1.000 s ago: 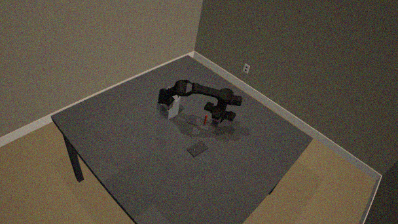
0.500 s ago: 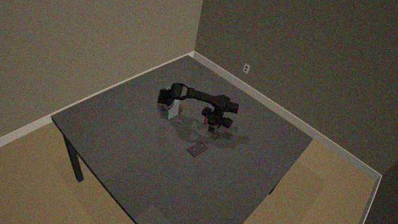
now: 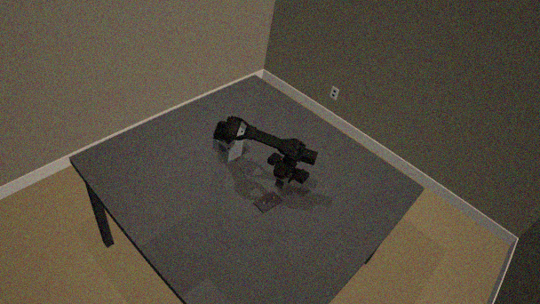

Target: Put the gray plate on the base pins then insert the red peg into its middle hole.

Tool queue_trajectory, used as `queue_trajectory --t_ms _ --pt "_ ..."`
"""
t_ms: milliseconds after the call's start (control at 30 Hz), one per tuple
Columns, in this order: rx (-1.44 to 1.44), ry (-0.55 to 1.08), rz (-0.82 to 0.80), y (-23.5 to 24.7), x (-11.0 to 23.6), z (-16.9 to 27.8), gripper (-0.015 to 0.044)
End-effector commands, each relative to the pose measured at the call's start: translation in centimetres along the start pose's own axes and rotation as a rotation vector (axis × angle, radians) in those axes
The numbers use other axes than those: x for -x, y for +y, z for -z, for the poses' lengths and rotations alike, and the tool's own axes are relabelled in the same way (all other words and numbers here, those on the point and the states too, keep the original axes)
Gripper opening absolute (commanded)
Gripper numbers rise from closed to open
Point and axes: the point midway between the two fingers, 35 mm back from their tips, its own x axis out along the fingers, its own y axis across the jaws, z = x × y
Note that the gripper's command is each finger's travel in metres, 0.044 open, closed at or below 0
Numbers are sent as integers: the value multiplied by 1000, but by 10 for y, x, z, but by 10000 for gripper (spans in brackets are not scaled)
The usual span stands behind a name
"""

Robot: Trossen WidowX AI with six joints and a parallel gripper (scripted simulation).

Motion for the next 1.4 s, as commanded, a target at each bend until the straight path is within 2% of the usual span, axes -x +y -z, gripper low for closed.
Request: queue_trajectory --t_ms 0,767,1367 --pt "-27 -3 -5 -2 -4 -13 0" --pt "-206 -28 -6 -17 -36 -79 0" --pt "-212 -29 -6 -18 -37 -81 0"
